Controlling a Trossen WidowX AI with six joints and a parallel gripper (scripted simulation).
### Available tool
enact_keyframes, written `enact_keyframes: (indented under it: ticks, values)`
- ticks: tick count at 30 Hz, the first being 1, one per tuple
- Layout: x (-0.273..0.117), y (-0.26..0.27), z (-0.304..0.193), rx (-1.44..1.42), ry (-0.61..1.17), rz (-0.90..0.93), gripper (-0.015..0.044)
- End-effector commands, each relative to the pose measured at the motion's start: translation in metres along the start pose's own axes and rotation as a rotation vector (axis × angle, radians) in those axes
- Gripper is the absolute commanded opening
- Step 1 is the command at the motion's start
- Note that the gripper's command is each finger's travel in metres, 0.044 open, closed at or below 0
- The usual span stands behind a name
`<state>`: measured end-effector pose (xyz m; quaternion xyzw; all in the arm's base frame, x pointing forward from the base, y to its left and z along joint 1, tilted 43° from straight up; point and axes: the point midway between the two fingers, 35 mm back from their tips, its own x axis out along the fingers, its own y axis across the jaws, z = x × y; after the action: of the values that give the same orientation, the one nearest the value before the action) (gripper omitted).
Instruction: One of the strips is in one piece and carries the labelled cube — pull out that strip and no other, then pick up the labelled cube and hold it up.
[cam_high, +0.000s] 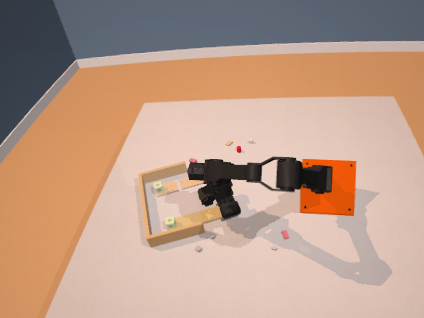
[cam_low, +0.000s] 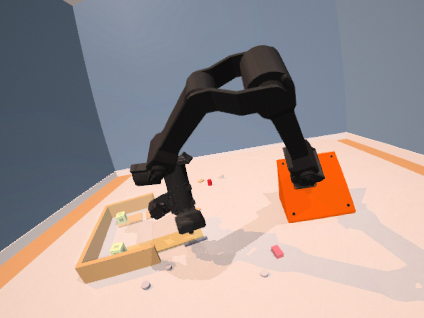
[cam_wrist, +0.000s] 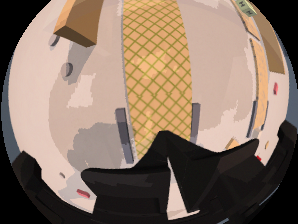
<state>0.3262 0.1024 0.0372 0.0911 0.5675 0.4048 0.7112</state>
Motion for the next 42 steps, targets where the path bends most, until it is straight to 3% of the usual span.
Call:
enact_keyframes:
  ticks: [1, 42]
  values:
    - [0.004, 0.001, -0.010, 0.001, 0.014, 0.007, 0.0000]
    - [0.005, 0.002, -0.074, 0.004, 0.017, 0.007, 0.0000]
